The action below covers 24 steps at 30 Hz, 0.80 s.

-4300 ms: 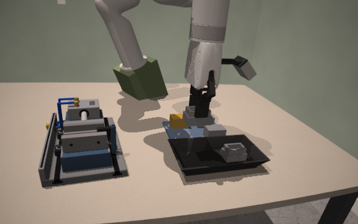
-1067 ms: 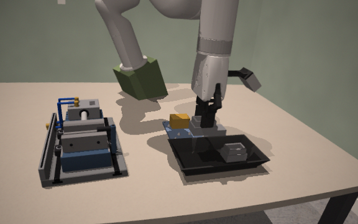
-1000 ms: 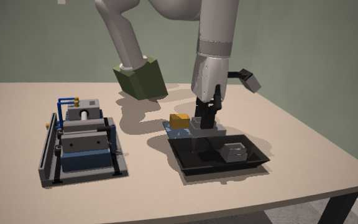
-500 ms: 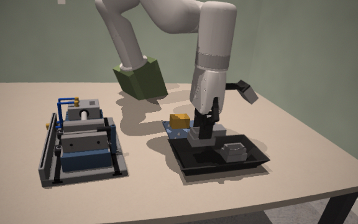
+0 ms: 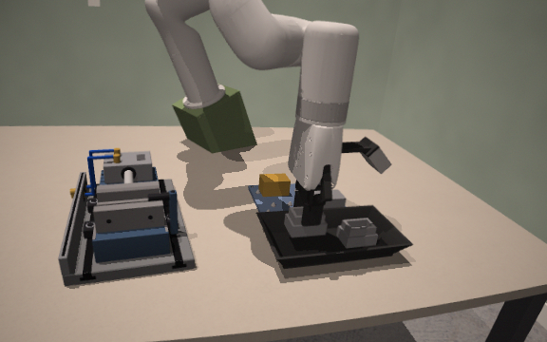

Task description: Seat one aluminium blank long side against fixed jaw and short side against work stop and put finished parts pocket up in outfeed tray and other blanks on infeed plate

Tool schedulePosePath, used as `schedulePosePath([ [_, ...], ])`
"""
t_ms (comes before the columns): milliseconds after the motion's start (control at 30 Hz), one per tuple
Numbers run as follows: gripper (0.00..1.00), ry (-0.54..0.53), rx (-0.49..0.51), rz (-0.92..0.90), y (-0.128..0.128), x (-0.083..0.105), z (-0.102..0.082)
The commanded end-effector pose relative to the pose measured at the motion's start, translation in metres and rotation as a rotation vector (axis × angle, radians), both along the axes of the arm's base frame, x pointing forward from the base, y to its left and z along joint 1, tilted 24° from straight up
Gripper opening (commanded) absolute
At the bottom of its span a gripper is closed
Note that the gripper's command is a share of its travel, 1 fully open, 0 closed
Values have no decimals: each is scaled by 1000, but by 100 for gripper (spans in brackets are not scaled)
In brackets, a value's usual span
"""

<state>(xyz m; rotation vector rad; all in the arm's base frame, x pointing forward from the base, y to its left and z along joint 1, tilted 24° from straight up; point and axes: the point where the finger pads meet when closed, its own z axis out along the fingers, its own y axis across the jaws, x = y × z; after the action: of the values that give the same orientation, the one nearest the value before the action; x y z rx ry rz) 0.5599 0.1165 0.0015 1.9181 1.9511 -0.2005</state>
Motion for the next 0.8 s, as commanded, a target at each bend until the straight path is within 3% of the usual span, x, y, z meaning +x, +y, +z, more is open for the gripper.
schedulePosePath([
  [0, 0, -5, 2, 1, -1, 3, -4],
  [767, 0, -5, 2, 1, -5, 5, -14],
])
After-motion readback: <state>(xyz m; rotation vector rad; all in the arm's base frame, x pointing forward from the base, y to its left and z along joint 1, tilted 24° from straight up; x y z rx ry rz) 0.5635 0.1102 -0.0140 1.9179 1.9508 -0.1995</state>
